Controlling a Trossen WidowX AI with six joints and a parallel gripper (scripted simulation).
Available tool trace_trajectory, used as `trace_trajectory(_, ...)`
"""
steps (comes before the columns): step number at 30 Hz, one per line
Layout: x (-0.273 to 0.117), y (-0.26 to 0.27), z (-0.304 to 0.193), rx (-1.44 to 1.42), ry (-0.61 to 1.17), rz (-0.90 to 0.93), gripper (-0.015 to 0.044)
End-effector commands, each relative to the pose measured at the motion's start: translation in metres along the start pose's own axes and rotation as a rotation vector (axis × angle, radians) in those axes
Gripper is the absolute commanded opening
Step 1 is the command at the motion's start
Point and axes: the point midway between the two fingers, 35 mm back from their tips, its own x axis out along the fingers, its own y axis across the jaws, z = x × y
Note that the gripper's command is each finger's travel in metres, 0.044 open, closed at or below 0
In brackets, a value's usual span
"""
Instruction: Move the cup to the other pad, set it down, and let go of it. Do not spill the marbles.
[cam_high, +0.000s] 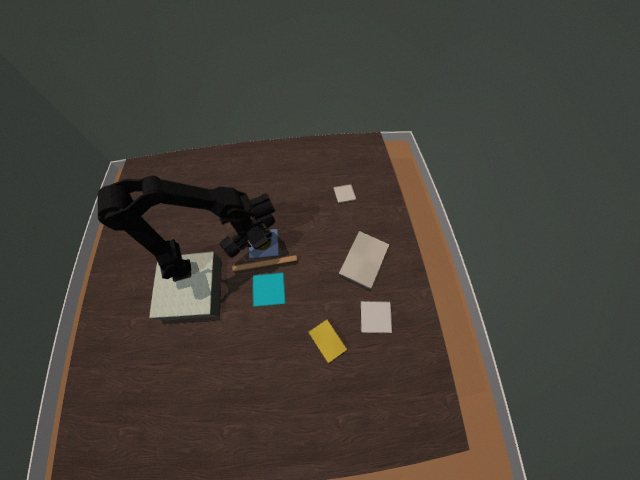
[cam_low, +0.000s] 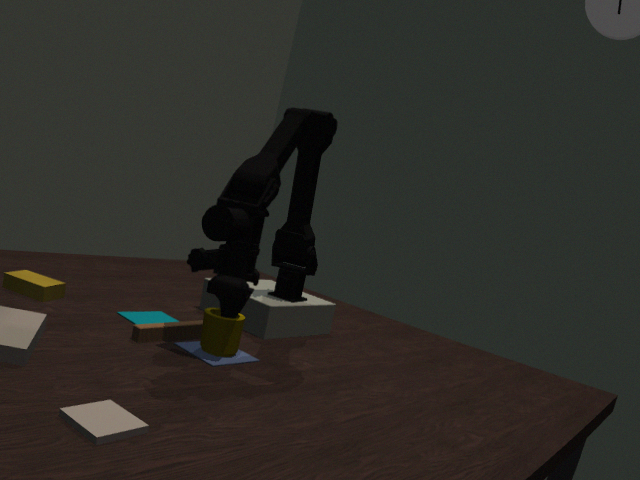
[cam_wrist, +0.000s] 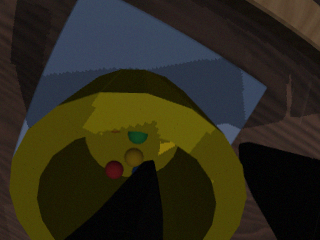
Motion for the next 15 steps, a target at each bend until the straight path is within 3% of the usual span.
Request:
trace_trajectory(1,0.0074,-0.0032,-0.0005,0.006,-0.001,-0.009,0.0167)
trace_trajectory(8,0.0074,-0.0032,-0.0005,0.006,-0.001,-0.009,0.0167)
trace_trajectory(15,0.0056,-0.0017,-0.0005,0.0,0.002,-0.005,0.012)
